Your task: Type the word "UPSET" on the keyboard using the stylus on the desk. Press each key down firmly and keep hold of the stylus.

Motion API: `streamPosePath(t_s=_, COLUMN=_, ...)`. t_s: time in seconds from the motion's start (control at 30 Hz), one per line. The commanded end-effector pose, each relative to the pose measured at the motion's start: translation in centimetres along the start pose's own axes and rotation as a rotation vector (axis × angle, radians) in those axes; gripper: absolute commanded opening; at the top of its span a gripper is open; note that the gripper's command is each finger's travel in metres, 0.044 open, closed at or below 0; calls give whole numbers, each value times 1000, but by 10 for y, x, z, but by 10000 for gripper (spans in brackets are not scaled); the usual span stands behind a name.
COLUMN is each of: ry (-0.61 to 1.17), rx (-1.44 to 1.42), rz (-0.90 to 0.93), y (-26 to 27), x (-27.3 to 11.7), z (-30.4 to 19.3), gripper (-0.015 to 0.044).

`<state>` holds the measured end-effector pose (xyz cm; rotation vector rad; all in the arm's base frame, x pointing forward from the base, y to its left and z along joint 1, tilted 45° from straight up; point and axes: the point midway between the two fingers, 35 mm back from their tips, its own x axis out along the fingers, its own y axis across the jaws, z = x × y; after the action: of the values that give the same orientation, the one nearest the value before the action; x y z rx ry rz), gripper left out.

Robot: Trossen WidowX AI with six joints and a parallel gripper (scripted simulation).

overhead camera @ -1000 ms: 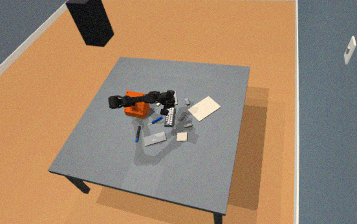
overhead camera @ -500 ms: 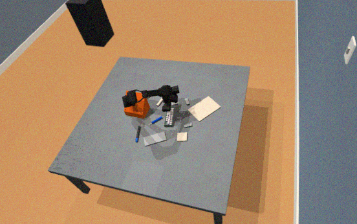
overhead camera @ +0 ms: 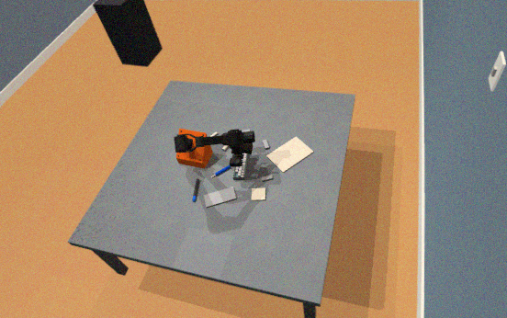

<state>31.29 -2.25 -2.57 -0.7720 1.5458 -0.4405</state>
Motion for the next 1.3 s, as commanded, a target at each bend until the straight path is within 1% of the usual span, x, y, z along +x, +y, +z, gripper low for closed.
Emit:
streamPosePath(t_s=0.0, ry=-2, rx=-18, rz=-3, y=-6, x=-2, z=-2, gripper=0)
streamPosePath(t_s=0.23, ry=-2, rx=-18, rz=-3, y=-8, x=-2, z=-2, gripper=0)
streamPosePath(t_s=0.37, ry=-2, rx=-18, rz=-4, y=-55, x=-2, z=0, gripper=0)
streamPosePath(t_s=0.43, ry=-2, rx=-18, rz=-6, y=-65, x=-2, z=-1, gripper=0)
streamPosePath(t_s=0.77, ry=-2, rx=-18, rz=-6, y=-65, x=-2, z=-1, gripper=0)
streamPosePath(t_s=0.93, ry=-1, rx=-19, rz=-4, y=-42, x=-2, z=-28, gripper=0)
streamPosePath(t_s=1.27, ry=0, rx=-19, rz=-4, y=-41, x=-2, z=-29, gripper=0)
